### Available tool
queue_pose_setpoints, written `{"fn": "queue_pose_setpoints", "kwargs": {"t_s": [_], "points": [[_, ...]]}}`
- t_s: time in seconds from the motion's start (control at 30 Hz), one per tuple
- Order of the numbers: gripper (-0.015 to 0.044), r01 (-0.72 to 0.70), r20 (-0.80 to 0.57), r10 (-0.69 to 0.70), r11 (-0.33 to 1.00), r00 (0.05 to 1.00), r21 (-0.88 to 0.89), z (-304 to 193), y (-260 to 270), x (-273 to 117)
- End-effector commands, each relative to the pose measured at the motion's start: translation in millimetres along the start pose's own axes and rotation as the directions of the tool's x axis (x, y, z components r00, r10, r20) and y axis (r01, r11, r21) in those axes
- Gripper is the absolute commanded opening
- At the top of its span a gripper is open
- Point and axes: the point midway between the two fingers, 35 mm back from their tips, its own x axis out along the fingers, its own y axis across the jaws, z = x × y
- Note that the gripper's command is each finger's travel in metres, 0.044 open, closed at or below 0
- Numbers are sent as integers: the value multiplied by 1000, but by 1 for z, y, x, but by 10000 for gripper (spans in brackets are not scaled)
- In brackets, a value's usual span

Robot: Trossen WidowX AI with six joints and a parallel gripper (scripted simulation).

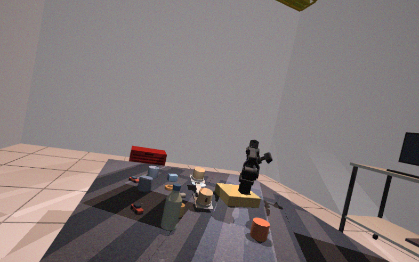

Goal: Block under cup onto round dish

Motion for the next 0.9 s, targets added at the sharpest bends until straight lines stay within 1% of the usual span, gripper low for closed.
{"fn": "queue_pose_setpoints", "kwargs": {"t_s": [0.0,0.2,0.4,0.63,0.87], "points": [[440,-109,57,109,994,992,-17,15,19,-7],[440,-285,138,292,956,946,-69,35,51,-25],[440,-447,195,467,883,862,-140,50,81,-50],[440,-611,228,650,760,725,-221,60,110,-87],[440,-737,220,803,596,554,-318,63,133,-130]]}}
